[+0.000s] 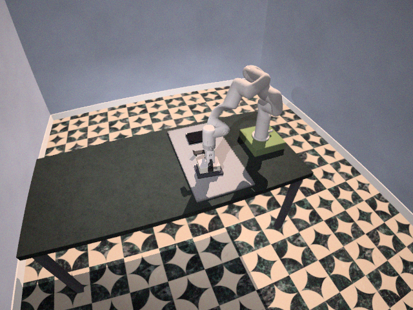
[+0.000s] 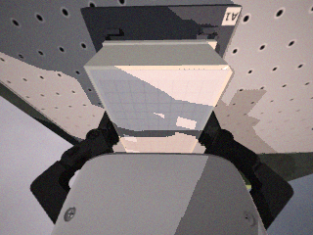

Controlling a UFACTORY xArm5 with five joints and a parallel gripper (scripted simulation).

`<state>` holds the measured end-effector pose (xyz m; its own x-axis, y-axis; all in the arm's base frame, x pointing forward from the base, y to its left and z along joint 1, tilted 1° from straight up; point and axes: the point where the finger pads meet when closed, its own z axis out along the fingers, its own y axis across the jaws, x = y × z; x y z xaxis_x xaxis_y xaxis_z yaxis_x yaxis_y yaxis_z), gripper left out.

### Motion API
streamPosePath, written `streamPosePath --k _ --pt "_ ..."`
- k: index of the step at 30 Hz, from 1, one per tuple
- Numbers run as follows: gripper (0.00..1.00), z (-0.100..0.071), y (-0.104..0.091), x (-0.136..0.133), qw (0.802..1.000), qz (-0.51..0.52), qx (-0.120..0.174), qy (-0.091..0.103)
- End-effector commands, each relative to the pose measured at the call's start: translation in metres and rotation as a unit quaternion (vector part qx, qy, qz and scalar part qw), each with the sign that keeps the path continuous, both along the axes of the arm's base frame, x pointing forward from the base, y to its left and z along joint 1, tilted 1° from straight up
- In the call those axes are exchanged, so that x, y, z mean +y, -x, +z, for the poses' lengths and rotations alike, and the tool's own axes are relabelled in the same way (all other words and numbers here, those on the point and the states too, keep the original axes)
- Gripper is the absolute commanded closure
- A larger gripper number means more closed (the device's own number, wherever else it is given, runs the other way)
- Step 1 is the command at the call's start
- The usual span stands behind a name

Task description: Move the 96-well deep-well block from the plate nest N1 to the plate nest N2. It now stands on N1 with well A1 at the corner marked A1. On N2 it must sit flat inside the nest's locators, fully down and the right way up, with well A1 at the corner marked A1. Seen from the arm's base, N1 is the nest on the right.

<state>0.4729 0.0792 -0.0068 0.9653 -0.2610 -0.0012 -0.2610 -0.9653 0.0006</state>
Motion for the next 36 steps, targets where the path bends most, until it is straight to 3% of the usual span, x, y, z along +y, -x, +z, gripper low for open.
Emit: streamPosePath --k 1,36 --pt "1.0 0.001 -0.0014 0.0002 1.0 0.0 -0.002 0.0" --pt "1.0 -0.0041 -0.0014 0.0002 1.0 0.0 -0.002 0.0"
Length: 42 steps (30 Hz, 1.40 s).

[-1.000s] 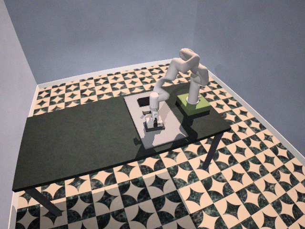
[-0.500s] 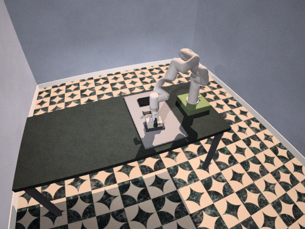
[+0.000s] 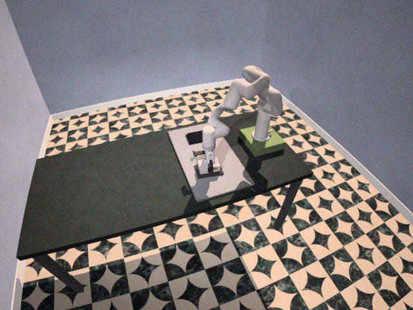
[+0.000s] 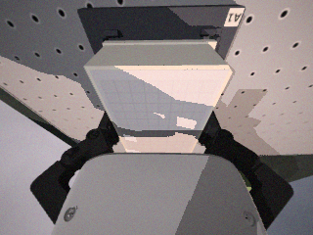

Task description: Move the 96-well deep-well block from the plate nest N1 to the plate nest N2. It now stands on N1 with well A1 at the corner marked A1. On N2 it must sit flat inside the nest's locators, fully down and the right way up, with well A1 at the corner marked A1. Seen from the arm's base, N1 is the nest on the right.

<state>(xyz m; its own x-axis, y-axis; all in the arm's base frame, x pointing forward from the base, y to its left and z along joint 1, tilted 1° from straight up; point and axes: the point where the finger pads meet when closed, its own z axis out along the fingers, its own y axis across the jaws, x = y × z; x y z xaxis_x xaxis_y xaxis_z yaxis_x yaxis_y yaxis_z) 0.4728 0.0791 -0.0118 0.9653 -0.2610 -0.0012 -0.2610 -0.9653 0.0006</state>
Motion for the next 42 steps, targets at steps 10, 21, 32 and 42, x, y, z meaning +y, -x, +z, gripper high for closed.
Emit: streamPosePath --k 10,21,32,42 --pt "1.0 -0.0004 -0.0015 0.0002 1.0 0.0 -0.002 0.0" --pt "1.0 -0.0021 -0.0015 0.0002 1.0 0.0 -0.002 0.0" --pt "1.0 -0.0038 -0.0015 0.0002 1.0 0.0 -0.002 0.0" --pt "0.0 -0.005 -0.0015 0.0002 1.0 0.0 -0.002 0.0"
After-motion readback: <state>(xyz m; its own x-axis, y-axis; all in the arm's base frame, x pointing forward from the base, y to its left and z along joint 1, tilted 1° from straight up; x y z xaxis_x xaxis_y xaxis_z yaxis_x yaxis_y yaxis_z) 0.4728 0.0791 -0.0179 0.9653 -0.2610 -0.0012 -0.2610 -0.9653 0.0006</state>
